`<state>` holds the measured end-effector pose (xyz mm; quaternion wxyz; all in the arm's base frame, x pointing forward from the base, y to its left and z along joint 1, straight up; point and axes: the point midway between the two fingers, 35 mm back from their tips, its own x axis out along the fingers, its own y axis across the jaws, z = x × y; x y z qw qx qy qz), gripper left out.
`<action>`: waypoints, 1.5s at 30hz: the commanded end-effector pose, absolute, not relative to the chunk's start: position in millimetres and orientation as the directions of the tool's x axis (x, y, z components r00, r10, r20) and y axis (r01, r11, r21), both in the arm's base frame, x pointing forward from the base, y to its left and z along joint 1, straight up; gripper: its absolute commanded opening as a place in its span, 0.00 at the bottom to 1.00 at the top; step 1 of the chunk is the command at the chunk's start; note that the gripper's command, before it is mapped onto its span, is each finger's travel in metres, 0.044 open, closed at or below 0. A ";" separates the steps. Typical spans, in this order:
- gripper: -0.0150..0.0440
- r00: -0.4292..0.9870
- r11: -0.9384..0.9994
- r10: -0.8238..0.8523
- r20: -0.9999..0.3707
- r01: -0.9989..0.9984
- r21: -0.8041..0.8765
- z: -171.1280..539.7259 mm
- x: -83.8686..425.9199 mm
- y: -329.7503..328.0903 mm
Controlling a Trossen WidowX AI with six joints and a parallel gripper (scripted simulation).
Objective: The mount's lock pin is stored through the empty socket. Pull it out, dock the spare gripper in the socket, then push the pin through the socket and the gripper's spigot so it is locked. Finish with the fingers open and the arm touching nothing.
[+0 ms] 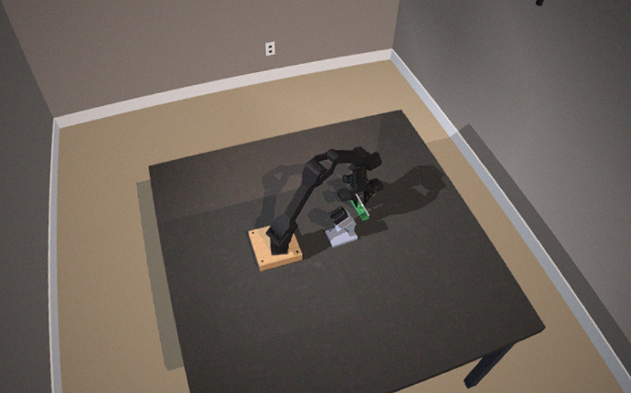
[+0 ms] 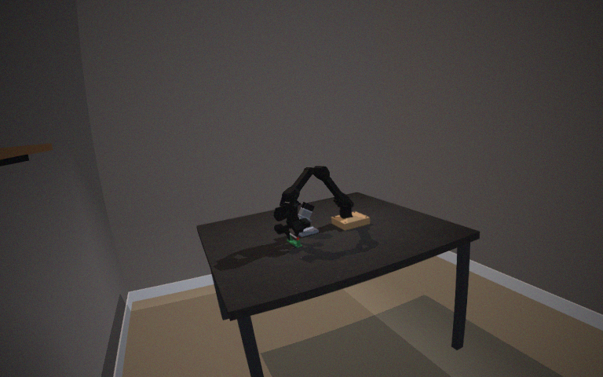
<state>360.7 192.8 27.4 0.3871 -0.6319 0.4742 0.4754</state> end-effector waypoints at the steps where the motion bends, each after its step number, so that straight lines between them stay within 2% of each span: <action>1: 0.56 0.094 -0.253 -0.231 -0.968 -0.967 -0.034 18.8 359.9 192.3; 8: 0.56 0.094 -0.253 -0.231 -0.968 -0.967 -0.034 16.4 359.9 192.2; 15: 0.25 0.094 -0.253 -0.231 -0.968 -0.967 -0.034 16.4 359.9 192.2; 27: 0.25 0.094 -0.253 -0.231 -0.968 -0.967 -0.034 19.3 359.9 192.3; 45: 0.25 0.094 -0.253 -0.231 -0.968 -0.967 -0.034 72.5 359.0 191.6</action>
